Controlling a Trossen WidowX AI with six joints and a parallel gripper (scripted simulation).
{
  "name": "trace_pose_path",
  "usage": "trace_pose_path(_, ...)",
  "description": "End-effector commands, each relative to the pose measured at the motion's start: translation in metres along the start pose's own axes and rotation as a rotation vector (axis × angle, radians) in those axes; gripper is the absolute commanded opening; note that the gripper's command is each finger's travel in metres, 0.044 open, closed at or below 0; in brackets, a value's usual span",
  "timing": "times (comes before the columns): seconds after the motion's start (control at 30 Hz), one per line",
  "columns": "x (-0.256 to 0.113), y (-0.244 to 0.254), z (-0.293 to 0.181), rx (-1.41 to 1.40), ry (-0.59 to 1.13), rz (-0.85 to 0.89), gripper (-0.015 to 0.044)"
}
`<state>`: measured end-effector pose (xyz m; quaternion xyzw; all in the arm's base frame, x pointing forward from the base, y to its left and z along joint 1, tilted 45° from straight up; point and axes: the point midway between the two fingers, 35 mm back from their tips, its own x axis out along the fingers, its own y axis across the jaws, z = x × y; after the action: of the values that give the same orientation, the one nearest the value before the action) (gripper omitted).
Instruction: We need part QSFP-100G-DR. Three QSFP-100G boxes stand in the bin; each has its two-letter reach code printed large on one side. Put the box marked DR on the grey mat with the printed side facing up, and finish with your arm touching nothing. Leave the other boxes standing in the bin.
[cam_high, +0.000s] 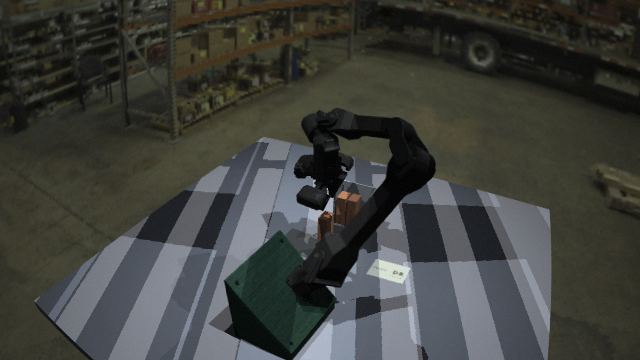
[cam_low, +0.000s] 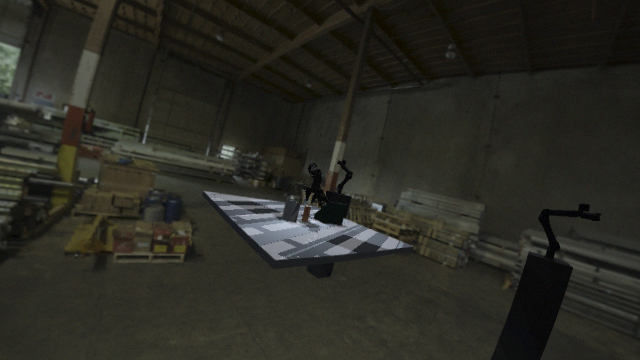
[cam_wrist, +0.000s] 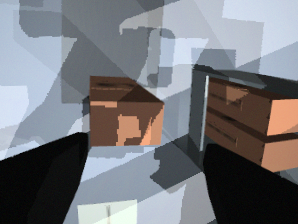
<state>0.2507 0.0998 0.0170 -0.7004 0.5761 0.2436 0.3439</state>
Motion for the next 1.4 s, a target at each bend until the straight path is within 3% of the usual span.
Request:
trace_pose_path(0.0,0.002,0.001,0.0,-0.002,0.004,0.009,0.0242)
trace_pose_path(0.23,0.002,0.001,0.0,-0.002,0.004,0.009,0.0242)
trace_pose_path(0.5,-0.02,-0.003,0.0,-0.002,0.006,0.007,0.044)
trace_pose_path(0.63,-0.02,-0.002,-0.002,0.007,-0.027,0.028,0.044)
trace_pose_path(1.2,-0.016,-0.007,-0.016,0.094,-0.446,0.144,0.044)
trace_pose_path(1.37,-0.016,-0.007,-0.016,0.098,-0.466,0.146,0.044)
